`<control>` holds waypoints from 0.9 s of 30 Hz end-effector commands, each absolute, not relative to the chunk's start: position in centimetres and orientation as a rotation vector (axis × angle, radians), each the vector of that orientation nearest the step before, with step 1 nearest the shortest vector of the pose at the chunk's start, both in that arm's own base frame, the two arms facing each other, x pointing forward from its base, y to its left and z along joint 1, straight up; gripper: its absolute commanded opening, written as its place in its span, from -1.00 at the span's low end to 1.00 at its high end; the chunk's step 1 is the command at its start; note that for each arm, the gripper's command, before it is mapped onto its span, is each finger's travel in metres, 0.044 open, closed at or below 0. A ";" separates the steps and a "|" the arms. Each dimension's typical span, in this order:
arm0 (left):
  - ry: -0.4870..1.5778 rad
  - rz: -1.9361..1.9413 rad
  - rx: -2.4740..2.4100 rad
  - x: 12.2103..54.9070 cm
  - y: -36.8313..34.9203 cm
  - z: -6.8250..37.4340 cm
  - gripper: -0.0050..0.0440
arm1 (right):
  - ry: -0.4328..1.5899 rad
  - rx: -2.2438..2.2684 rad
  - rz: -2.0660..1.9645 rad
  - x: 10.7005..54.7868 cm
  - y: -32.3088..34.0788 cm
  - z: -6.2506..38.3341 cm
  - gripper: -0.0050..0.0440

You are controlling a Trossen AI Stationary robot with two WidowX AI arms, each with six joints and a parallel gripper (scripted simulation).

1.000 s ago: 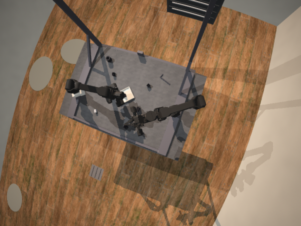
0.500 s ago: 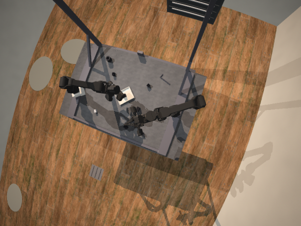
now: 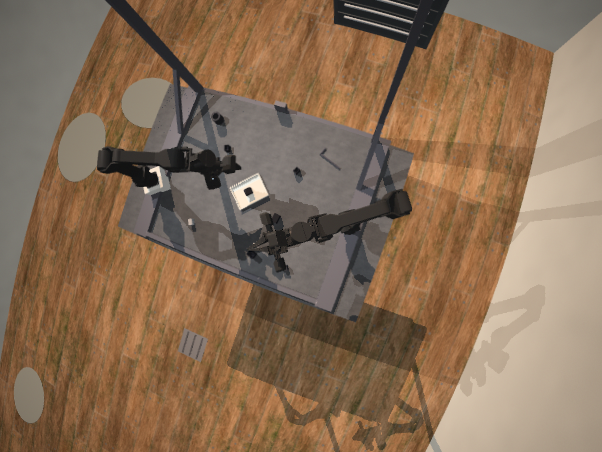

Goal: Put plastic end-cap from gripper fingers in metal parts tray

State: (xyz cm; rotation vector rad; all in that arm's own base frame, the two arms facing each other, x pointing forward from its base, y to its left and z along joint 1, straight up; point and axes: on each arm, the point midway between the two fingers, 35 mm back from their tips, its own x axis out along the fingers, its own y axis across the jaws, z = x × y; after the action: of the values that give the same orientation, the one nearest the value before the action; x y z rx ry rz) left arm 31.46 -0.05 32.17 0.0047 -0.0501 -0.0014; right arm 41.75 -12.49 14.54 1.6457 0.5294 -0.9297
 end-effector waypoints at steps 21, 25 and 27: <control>-0.069 -0.005 -0.003 31.4 -0.1 33.1 -0.80 | 0.288 0.694 -0.215 37.7 -4.6 26.9 0.02; -0.068 -0.005 -0.004 31.4 -0.1 33.1 -0.80 | 0.229 0.556 -0.154 36.6 -3.6 28.2 0.02; -0.068 -0.004 -0.004 31.4 -0.1 33.1 -0.80 | 0.207 0.510 -0.136 36.2 -3.2 28.7 0.02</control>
State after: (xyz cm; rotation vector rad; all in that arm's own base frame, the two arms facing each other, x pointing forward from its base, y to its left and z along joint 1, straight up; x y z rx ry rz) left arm 31.53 -0.01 32.27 0.0012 -0.0504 -0.0005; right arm 36.96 -3.67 28.00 0.5795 0.2415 -0.1603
